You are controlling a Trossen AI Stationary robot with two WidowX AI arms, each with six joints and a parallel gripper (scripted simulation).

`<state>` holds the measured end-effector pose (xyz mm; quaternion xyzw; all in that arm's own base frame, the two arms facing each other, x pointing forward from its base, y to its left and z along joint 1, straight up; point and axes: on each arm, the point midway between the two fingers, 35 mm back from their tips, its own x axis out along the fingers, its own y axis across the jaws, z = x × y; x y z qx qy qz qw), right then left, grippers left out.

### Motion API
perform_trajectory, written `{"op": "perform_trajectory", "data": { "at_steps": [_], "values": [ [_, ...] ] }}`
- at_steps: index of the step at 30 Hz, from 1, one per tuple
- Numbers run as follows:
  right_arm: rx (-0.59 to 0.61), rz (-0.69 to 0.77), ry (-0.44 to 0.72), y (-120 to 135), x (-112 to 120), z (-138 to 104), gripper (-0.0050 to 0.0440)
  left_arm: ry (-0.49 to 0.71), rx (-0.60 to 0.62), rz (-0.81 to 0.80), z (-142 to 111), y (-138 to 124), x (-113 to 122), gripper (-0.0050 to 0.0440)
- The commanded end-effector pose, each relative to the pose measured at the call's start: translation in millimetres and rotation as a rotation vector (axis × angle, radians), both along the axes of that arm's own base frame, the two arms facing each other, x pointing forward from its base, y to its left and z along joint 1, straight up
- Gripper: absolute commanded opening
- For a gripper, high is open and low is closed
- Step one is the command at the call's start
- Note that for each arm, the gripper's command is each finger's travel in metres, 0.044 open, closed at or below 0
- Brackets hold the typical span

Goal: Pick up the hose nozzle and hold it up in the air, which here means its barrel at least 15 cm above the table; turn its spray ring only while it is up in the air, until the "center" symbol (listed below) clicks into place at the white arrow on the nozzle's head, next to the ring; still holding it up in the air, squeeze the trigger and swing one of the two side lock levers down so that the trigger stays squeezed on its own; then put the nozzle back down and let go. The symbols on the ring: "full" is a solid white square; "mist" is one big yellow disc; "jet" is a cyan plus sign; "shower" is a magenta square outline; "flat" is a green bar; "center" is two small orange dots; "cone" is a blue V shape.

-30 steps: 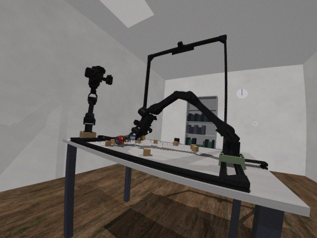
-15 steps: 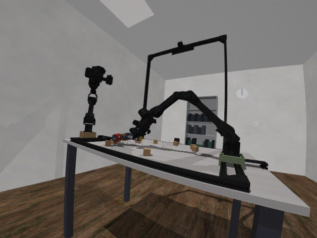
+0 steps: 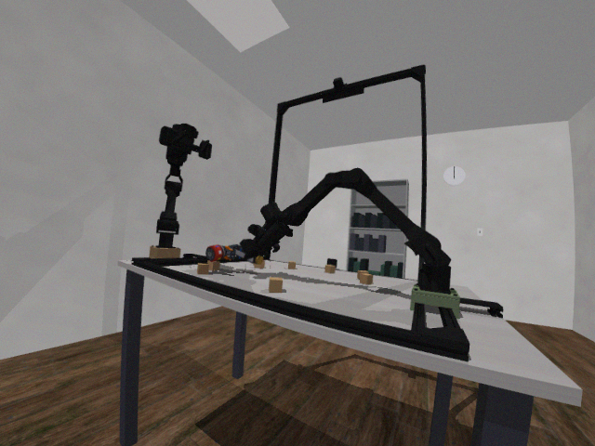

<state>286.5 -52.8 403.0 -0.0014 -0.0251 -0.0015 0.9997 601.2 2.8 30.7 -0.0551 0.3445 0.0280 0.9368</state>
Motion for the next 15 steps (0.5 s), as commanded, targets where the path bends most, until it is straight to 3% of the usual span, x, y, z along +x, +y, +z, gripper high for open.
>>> {"op": "perform_trajectory", "data": {
  "at_steps": [1, 15],
  "values": [
    [0.003, 0.003, 0.000, 0.3, 0.1, -0.2, 0.0400, -0.074, 0.016, 0.003, 19.1, 4.0, 5.4, 0.0000],
    [0.003, 0.003, 0.000, 0.3, 0.1, -0.2, 0.0400, -0.207, 0.043, 0.013, 26.6, 13.6, 7.3, 0.0000]
  ]
}}
